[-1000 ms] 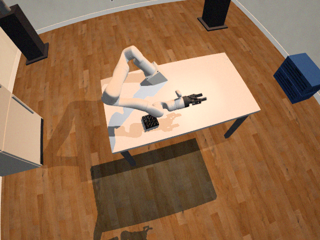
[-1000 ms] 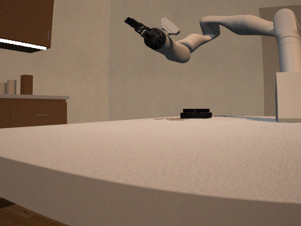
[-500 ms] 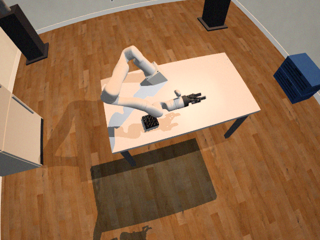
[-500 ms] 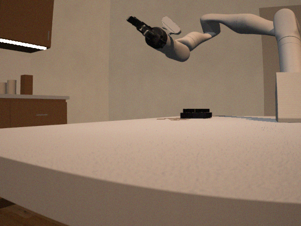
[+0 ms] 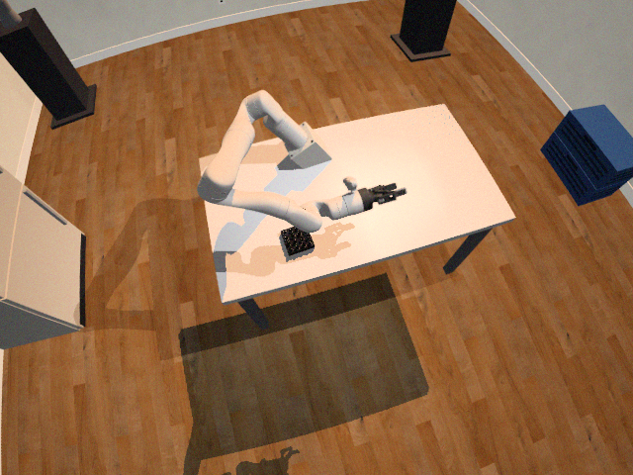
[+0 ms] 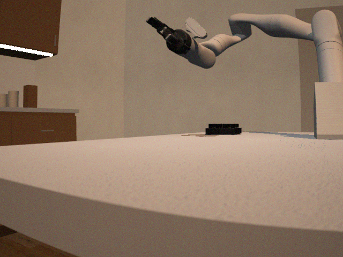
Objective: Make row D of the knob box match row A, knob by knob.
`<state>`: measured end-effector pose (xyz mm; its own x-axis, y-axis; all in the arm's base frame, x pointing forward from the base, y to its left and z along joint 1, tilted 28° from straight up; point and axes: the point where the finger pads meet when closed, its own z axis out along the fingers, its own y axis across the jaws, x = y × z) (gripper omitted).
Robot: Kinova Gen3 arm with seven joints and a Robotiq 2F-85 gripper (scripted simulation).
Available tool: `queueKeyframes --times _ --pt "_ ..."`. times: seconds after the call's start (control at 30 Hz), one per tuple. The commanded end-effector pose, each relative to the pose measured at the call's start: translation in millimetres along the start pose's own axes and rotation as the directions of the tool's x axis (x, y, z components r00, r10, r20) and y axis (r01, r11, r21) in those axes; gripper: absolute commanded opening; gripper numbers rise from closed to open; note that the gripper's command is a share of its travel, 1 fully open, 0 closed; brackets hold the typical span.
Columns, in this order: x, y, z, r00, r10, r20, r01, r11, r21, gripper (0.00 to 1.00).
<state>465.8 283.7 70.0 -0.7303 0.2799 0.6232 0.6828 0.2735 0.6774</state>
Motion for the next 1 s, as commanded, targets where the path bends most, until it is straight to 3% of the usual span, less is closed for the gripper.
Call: queueKeyframes --times 0.0,0.27,0.3,0.5,0.53,0.83,0.87,0.97 --pt "3.3 1.2 -2.1 1.0 -0.022 -0.001 0.022 1.0 0.017 1.0" --pt "3.3 1.2 -2.1 1.0 -0.022 -0.001 0.022 1.0 0.017 1.0" --pt "6.3 -0.5 -4.9 0.999 -0.044 -0.004 0.044 0.998 0.04 1.0" --pt "6.3 -0.5 -4.9 0.999 -0.044 -0.004 0.044 0.998 0.04 1.0" --pt "9.1 -2.3 -7.9 0.998 -0.066 -0.007 0.066 0.996 0.064 1.0" --pt "9.1 -2.3 -7.9 0.998 -0.066 -0.007 0.066 0.996 0.064 1.0" --pt "11.7 -4.2 -11.2 0.996 -0.087 -0.01 0.088 0.992 0.088 1.0" --pt "11.7 -4.2 -11.2 0.996 -0.087 -0.01 0.088 0.992 0.088 1.0"
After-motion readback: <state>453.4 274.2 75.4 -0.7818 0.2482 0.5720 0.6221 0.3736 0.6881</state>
